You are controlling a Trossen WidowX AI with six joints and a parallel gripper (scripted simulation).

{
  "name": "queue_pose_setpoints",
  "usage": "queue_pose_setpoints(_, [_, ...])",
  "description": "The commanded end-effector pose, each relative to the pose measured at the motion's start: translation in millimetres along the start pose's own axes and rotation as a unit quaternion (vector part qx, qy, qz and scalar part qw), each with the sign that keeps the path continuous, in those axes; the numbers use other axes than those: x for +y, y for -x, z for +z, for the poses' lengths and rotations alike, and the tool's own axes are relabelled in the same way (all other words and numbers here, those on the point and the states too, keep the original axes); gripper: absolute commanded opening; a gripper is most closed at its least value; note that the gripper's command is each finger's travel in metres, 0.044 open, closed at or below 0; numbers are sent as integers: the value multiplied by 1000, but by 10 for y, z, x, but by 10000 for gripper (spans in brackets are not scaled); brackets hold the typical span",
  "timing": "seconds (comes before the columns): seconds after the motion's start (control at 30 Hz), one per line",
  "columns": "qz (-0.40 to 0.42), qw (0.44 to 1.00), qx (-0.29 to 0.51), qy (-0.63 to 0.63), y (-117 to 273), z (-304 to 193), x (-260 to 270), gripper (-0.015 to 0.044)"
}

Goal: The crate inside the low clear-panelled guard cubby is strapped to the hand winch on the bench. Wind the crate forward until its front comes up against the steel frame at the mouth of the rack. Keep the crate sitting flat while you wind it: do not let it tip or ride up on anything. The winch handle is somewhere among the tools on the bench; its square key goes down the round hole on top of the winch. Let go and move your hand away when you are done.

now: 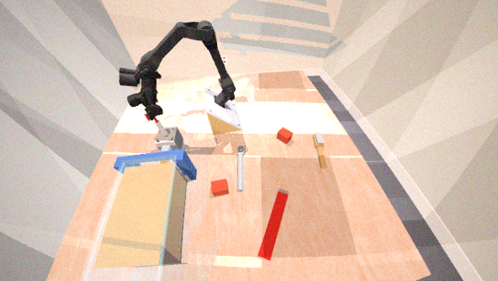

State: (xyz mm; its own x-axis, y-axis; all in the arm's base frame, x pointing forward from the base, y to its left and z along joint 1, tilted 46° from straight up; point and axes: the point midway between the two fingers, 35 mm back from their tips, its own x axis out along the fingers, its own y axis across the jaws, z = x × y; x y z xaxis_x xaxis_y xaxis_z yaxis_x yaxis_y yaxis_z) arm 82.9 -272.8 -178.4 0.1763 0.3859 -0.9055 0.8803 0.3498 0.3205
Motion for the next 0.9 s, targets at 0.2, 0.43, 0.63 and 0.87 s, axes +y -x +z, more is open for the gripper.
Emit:
queue_pose_setpoints(0.2, [1, 1000, -12, 7, -109, 241, 74, 0])
queue_pose_setpoints(0.43, [1, 1000, -12, 7, -146, 328, 117, 0])
queue_pose_setpoints(0.63, [2, 1000, -12, 7, -177, 402, 163, 0])
queue_pose_setpoints(0.87, [2, 1000, -12, 7, -212, 486, 229, 0])
